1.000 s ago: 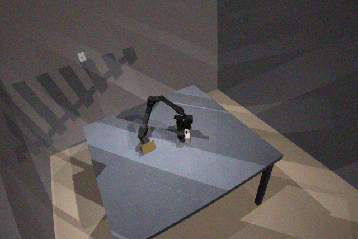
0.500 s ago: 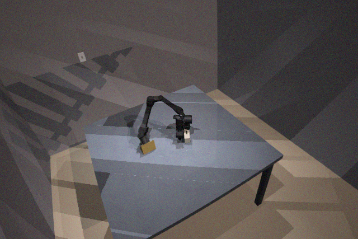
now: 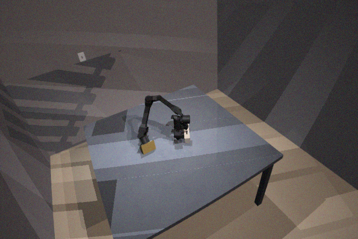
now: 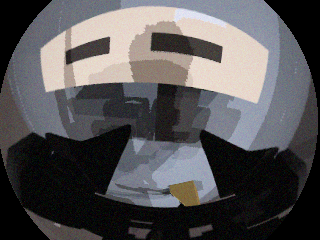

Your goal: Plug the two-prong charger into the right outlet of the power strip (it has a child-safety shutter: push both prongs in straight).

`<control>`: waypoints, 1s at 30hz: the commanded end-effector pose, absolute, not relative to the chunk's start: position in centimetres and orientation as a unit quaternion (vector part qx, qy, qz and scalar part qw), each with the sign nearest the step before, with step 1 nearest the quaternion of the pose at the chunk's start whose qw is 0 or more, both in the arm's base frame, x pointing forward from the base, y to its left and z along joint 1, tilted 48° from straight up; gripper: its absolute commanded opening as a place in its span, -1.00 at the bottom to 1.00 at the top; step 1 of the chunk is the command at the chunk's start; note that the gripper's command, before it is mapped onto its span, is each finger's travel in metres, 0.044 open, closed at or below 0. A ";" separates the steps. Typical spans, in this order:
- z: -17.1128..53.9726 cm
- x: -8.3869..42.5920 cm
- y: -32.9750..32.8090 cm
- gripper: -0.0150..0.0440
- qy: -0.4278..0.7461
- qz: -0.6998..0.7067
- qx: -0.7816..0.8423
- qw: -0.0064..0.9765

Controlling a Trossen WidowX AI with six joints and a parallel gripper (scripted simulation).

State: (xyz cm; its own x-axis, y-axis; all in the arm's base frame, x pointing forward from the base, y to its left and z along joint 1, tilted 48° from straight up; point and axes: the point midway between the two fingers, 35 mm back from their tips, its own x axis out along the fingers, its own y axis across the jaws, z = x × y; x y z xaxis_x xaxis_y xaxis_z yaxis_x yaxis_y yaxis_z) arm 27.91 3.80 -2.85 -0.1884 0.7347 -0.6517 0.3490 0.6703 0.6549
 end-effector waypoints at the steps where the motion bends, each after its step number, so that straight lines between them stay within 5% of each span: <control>1: -2.7 27.2 3.9 1.00 0.750 0.185 0.362 0.523; 30: -1.7 24.3 4.4 1.00 0.750 0.185 0.362 0.522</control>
